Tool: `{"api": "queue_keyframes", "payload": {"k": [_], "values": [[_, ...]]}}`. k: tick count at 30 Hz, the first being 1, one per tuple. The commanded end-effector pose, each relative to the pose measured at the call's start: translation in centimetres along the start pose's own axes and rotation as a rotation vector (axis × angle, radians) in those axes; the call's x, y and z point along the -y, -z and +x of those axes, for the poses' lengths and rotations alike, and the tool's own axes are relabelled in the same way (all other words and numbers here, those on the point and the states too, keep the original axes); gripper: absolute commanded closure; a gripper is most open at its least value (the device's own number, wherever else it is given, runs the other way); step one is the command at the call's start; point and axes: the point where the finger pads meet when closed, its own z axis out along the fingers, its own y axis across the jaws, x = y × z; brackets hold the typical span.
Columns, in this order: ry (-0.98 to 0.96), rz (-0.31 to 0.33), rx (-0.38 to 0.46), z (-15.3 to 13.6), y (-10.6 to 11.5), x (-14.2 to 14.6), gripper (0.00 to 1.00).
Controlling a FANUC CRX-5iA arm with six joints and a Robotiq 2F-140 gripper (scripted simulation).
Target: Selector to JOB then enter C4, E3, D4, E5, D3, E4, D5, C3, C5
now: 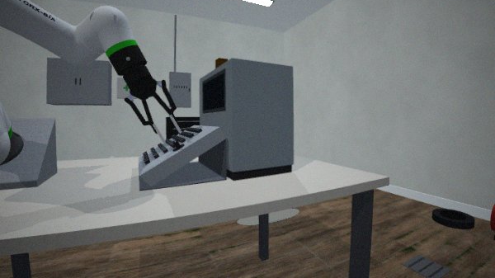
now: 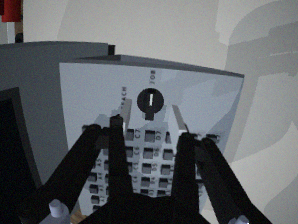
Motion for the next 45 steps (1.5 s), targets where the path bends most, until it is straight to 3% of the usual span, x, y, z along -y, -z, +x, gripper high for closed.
{"api": "queue_keyframes", "payload": {"k": [1, 15, 16, 45], "values": [[0.000, 0.000, 0.000, 0.0, 0.8, 0.0, 0.67], [0.000, 0.000, 0.000, 0.0, 1.9, 0.0, 0.67], [0.000, 0.000, 0.000, 0.0, 1.9, 0.0, 1.00], [0.000, 0.000, 0.000, 0.0, 1.9, 0.0, 1.00]]}}
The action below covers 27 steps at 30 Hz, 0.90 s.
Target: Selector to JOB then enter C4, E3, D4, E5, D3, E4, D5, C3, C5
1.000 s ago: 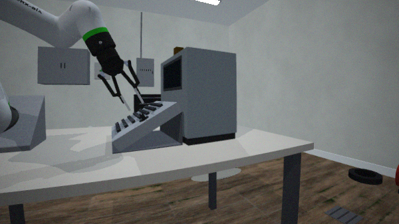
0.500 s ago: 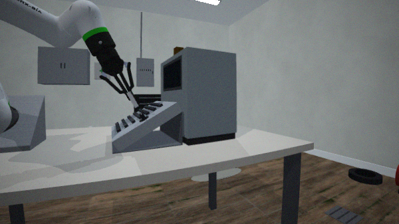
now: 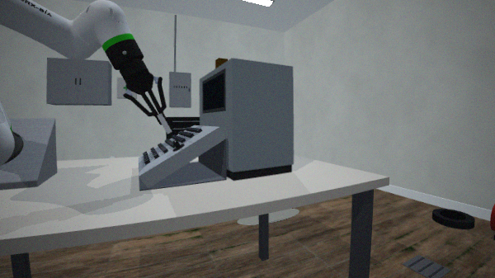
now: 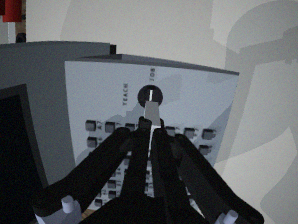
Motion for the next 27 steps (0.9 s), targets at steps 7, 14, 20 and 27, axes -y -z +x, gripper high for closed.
{"api": "queue_keyframes", "payload": {"k": [7, 14, 20, 27], "values": [[0.004, 0.000, 0.000, -0.9, -0.1, -0.1, 1.00], [0.032, 0.000, 0.000, -6.8, -1.0, -0.6, 1.00], [0.059, 0.000, 0.000, -12.4, -1.9, -1.1, 1.00], [0.060, 0.000, 0.000, -12.6, -2.0, -1.1, 1.00]]}}
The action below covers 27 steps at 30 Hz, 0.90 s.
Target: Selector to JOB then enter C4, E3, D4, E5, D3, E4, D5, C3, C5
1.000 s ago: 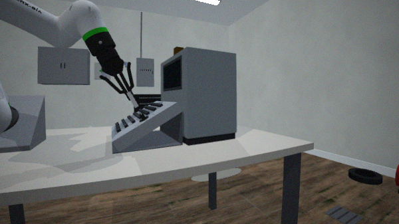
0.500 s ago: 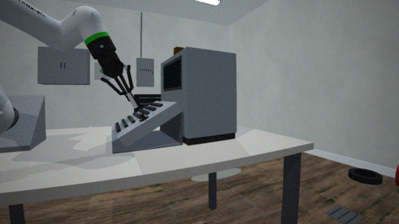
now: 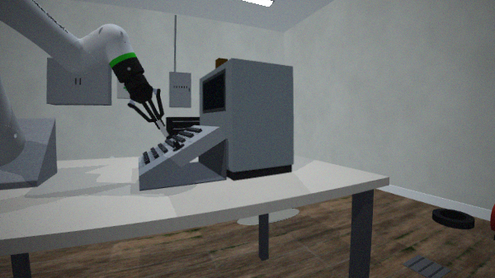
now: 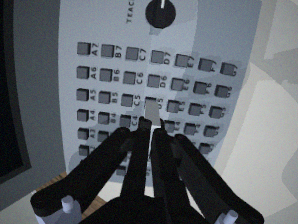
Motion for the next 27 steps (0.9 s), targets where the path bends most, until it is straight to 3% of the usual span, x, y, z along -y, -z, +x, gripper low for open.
{"api": "queue_keyframes", "payload": {"k": [1, 16, 27], "values": [[0.004, 0.000, 0.000, -0.2, -0.2, 0.0, 1.00], [0.004, 0.000, 0.000, -0.2, -2.0, 0.0, 1.00], [0.004, 0.000, 0.000, -0.2, -2.1, 0.0, 1.00]]}}
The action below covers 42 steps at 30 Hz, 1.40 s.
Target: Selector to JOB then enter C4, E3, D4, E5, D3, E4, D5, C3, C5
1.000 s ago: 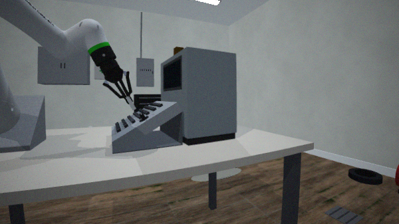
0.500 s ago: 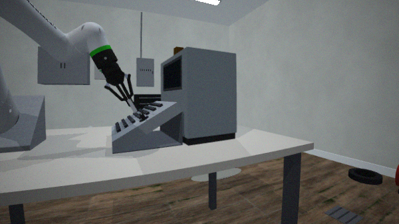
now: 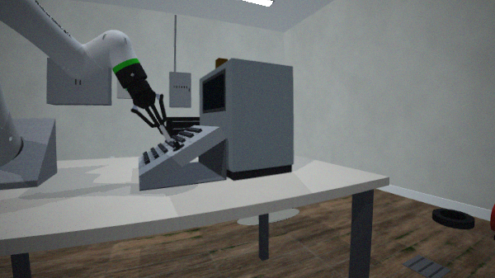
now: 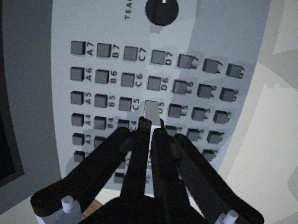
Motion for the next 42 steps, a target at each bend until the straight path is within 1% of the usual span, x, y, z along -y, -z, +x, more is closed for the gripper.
{"api": "queue_keyframes", "payload": {"k": [1, 20, 42], "values": [[0.000, 0.000, 0.000, 0.0, 0.0, 0.0, 1.00], [0.000, 0.000, 0.000, 0.0, -0.1, 0.0, 1.00], [0.000, 0.000, 0.000, 0.0, -1.1, 0.0, 1.00]]}}
